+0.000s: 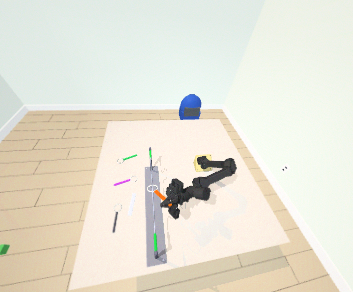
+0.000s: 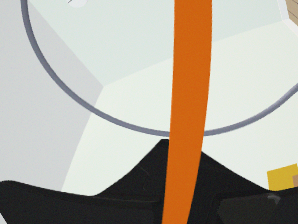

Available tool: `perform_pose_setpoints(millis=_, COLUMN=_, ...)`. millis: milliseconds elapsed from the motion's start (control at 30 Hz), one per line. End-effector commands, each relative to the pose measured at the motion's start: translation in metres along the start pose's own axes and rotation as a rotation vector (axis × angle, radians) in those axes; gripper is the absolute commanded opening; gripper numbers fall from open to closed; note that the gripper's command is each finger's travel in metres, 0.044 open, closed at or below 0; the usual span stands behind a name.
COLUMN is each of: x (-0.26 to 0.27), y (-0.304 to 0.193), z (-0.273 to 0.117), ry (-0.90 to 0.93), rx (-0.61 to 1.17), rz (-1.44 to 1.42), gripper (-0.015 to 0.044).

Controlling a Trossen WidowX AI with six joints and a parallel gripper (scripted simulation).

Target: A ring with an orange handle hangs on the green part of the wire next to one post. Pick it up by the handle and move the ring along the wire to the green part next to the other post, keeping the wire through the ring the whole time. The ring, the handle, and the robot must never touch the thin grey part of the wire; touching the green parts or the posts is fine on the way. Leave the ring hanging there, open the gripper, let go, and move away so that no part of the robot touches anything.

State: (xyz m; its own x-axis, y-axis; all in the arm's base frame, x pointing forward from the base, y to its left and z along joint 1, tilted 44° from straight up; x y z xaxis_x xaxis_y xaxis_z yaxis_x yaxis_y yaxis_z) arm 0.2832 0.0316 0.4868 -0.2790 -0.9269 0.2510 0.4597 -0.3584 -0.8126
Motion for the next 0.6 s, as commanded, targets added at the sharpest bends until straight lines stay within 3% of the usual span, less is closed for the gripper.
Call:
perform_pose_setpoints(millis=0, x=-0.004, y=0.001, z=0.0, ry=0.004, rx=-0.003, rz=0.006, gripper=-0.015)
perform_pose_setpoints(millis=567, x=-0.034, y=0.003, z=-0.006, ry=-0.096, rx=0.025, rz=-0.171, gripper=-0.015)
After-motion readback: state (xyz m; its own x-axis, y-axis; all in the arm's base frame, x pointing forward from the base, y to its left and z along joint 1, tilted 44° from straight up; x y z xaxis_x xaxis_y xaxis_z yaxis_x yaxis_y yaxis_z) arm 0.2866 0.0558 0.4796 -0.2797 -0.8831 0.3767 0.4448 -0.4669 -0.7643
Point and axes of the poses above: the point midway between the two fingers, 35 mm back from their tips, its own z axis out along the fingers, its own x axis across the jaws, y = z × x, the point moved 9 cm from there along -z, back along the fingers, and after that the axes turned 1 degree about -z, right-handed, at the moved point
